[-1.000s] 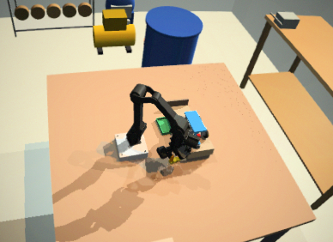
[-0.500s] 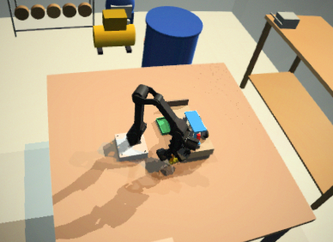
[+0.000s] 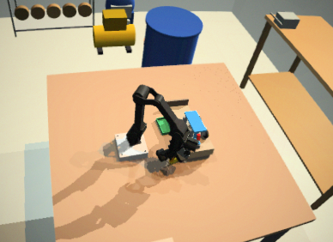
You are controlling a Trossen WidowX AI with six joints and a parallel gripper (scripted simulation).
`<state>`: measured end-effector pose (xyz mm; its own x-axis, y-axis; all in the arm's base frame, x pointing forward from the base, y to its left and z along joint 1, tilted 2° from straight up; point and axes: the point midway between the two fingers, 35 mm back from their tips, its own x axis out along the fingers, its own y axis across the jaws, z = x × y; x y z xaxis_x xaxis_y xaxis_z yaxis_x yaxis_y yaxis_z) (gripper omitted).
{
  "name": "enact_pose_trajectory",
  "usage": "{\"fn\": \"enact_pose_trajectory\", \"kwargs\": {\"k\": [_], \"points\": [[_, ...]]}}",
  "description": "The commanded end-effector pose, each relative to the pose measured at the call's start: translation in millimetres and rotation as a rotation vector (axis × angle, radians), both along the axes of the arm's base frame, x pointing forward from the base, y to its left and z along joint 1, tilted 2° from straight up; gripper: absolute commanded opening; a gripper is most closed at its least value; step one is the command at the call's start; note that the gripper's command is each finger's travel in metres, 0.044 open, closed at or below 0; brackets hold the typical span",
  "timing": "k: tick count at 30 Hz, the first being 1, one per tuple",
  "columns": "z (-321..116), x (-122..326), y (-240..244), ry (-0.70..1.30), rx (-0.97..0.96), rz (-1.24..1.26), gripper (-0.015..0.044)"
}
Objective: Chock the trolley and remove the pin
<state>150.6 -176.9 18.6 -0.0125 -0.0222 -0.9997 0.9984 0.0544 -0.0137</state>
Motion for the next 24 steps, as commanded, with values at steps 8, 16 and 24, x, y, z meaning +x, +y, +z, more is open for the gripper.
{"fn": "enact_pose_trajectory", "kwargs": {"k": [8, 16, 24], "points": [[23, -1, 2, 0.002, -0.004, 0.005, 0.0], [48, -1, 5, 0.002, -0.004, 0.006, 0.0], [71, -1, 6, 0.002, -0.004, 0.006, 0.0]]}}
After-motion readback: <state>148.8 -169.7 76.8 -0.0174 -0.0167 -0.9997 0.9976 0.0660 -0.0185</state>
